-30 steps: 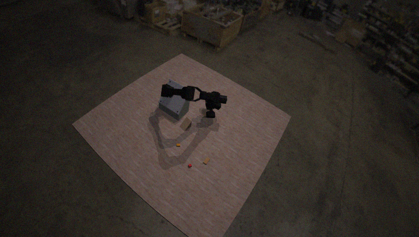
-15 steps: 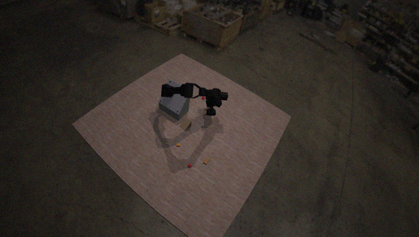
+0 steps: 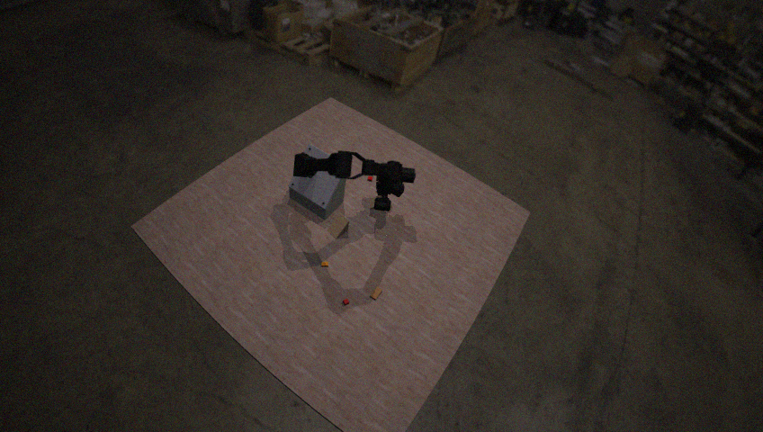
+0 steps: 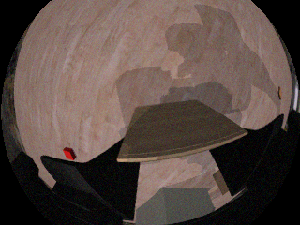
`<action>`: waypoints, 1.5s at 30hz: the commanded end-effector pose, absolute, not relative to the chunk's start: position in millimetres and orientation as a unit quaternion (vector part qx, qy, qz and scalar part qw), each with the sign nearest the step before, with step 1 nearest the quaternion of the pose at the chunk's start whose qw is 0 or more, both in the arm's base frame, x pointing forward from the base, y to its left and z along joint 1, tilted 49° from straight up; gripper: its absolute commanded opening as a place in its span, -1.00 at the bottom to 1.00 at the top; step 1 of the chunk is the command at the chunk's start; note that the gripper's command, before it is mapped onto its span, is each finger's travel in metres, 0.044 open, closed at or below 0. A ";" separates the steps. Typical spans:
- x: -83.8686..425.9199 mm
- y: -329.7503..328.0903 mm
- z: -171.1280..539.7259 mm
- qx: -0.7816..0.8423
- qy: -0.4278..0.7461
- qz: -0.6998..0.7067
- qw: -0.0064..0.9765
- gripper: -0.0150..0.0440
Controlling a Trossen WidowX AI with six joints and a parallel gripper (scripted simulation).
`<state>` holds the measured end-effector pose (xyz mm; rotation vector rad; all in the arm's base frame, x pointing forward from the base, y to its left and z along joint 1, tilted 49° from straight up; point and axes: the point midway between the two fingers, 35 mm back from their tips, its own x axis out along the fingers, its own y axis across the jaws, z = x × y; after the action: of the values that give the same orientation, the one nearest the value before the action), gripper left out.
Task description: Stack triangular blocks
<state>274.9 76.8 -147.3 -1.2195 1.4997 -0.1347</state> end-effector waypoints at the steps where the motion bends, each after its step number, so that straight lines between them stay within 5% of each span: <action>1: 274.4 76.8 -147.6 -0.487 0.635 -0.090 0.593 -0.49; 45: 274.7 77.3 -148.2 -0.066 0.474 -0.431 0.765 -0.49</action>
<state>274.6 76.6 -147.9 -0.2123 1.0653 -0.8992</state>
